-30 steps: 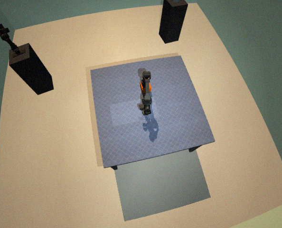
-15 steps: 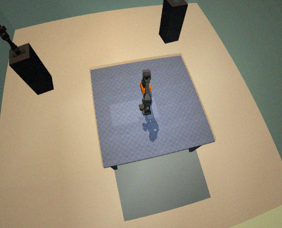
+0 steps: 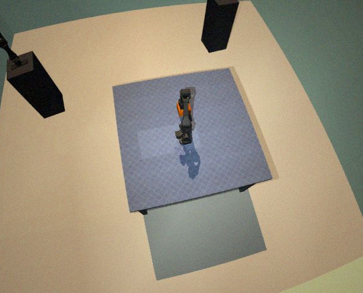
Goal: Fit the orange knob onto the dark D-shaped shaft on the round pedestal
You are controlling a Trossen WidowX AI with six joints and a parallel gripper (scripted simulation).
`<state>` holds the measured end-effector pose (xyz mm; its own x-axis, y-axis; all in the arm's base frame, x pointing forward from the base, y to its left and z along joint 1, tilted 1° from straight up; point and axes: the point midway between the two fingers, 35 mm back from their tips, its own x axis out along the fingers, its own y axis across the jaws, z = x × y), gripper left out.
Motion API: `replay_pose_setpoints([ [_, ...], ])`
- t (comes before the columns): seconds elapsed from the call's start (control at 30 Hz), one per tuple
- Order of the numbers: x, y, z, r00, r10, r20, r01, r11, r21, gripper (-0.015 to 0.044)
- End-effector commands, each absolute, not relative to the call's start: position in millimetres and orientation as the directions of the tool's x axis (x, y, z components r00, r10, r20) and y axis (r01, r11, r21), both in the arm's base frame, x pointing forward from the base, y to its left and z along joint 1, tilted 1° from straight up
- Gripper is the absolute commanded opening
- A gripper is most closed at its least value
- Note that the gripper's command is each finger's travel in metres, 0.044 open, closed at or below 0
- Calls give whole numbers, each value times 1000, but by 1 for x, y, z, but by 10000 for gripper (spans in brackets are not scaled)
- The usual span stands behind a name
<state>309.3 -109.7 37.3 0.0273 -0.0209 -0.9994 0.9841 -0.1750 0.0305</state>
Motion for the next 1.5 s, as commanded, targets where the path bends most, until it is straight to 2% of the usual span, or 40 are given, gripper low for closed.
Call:
replay_pose_setpoints([
  [0.0,308,-109,40,32,-22,-999,978,-205,36,0],
  [1.47,312,-110,35,32,-22,-999,966,-256,37,0],
])
